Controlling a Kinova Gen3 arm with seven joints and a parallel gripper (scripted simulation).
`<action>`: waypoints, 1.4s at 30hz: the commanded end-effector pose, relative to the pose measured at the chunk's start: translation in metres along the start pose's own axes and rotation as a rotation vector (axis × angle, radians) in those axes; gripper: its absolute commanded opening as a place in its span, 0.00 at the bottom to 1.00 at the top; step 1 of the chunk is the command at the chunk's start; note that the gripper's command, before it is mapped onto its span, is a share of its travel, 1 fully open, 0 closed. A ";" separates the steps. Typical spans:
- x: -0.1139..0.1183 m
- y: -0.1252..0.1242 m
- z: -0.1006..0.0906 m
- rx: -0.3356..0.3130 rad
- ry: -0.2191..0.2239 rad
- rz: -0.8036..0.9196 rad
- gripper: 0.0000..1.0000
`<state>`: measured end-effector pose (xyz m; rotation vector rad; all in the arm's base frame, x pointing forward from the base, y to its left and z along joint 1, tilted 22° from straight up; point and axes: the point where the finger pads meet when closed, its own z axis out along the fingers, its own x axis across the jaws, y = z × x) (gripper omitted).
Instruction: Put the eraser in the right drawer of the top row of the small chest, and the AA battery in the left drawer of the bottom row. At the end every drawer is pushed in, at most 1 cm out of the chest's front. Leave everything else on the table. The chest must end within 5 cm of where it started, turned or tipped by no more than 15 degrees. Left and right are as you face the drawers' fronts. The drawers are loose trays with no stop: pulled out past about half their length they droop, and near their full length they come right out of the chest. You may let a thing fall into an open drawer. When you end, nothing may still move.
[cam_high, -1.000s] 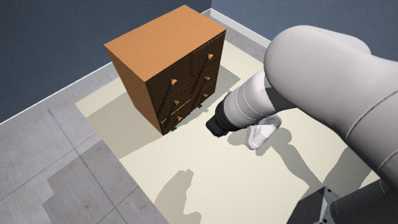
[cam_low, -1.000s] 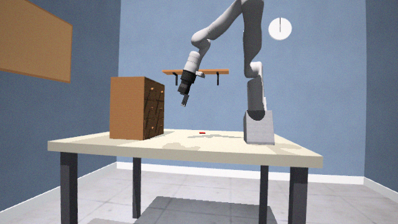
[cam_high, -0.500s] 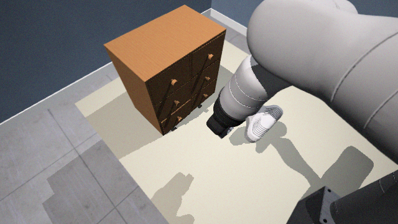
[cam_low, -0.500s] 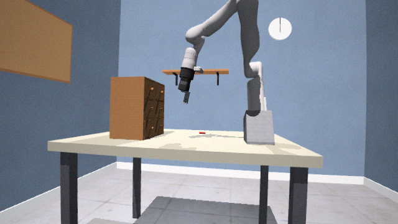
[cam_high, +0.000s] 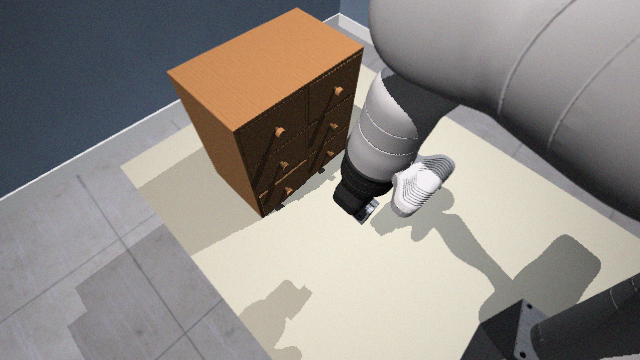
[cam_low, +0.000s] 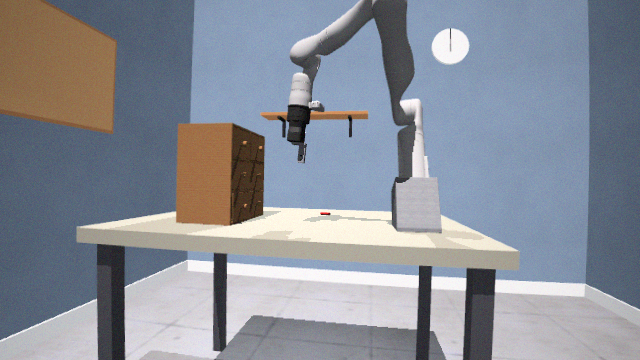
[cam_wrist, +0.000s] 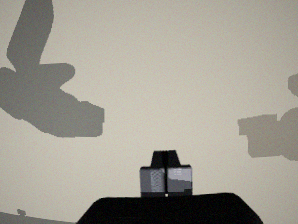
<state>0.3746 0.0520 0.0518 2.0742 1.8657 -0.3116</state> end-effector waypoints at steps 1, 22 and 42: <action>-0.001 0.001 -0.005 0.021 0.003 0.013 0.00; 0.003 -0.003 -0.012 0.081 0.016 0.013 0.00; 0.003 -0.003 -0.012 0.083 0.016 0.013 0.00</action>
